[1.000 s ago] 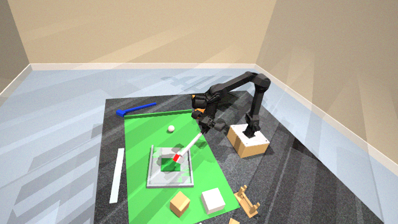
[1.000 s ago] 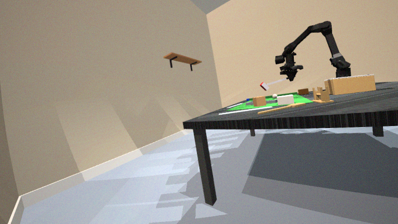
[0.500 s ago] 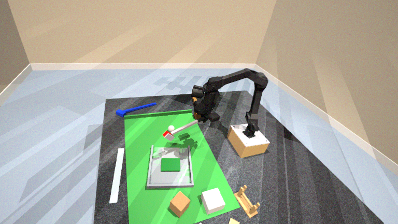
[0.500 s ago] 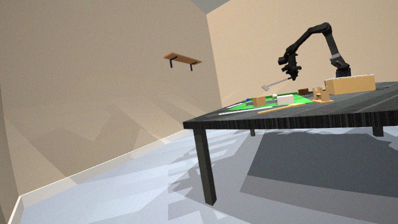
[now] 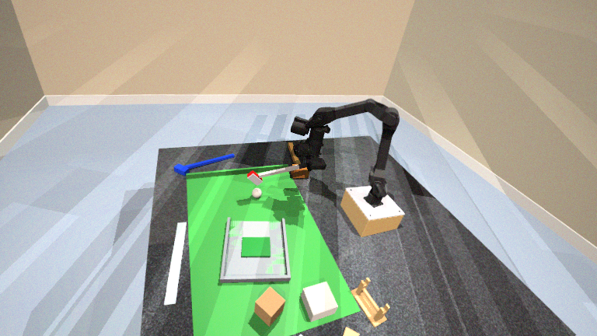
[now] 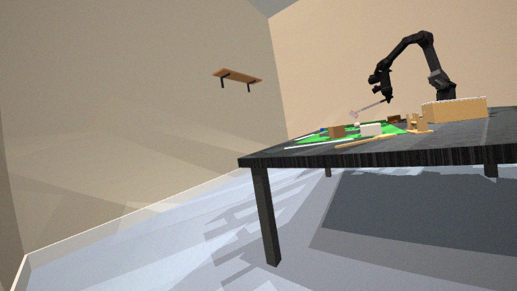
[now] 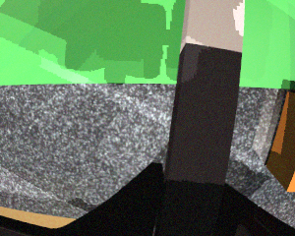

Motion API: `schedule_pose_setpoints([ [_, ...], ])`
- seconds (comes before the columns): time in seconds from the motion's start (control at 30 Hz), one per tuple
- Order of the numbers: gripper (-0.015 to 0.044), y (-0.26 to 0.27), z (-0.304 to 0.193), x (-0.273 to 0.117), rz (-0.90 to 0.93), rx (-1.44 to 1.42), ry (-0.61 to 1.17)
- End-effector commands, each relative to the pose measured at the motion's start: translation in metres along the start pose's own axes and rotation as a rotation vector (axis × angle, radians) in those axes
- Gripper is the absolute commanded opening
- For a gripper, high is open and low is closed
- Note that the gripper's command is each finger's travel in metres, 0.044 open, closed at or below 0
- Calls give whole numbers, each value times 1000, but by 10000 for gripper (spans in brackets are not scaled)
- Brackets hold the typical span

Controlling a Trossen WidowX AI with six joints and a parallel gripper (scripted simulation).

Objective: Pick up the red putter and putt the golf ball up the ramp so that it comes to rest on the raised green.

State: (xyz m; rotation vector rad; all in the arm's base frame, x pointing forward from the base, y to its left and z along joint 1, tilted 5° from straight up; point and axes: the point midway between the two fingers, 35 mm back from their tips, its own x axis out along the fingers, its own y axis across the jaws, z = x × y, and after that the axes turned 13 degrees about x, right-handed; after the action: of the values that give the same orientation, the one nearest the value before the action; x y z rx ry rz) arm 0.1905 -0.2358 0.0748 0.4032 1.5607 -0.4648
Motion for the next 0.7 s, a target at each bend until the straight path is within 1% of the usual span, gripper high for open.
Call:
schedule_pose_setpoints([
  [0.0,0,-25,-7,-3,-18,104,8],
  [0.23,0,-29,-9,-1,-20,119,10],
  [0.5,0,-29,-9,34,-20,119,10],
  [0.67,0,-29,-10,38,-20,119,11],
])
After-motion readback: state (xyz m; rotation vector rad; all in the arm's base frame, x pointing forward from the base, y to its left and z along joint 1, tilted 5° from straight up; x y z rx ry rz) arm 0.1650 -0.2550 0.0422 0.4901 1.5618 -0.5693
